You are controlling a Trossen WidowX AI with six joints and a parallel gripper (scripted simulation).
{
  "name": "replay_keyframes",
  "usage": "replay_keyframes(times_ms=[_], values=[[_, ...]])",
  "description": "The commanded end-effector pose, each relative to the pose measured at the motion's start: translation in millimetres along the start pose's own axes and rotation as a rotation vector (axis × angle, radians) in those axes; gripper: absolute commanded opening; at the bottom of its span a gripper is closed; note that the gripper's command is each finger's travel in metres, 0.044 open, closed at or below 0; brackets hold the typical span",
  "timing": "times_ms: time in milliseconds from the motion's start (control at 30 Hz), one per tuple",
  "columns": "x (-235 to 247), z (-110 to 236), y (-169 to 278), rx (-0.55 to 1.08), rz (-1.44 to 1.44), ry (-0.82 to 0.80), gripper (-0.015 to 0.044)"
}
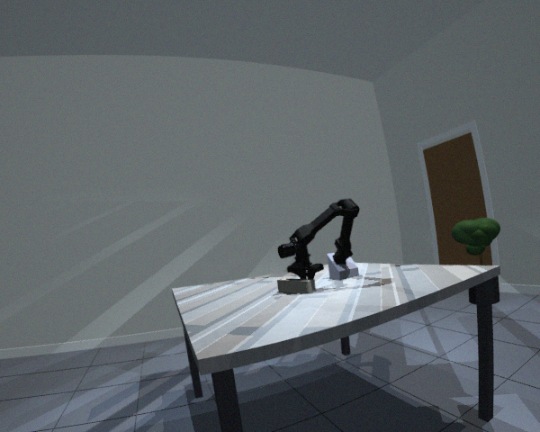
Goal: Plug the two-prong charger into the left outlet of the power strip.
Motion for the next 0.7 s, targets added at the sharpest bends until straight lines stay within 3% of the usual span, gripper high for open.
replay_keyframes(times_ms=[0,667], values=[[2.5,4.1,-8.5,-0.036,0.028,-0.002,0.0000],[2.2,4.9,-6.0,-0.036,0.028,-0.002,0.0000]])
Point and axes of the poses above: the point midway between the two fingers, 35 mm back from their tips, its own z axis back along the fingers, its own x axis across the jaws, y = z × x, the point moved 10 cm from there along z, back along the fingers, and after that the axes turned 7 degrees about -z, right-handed, at the moved point
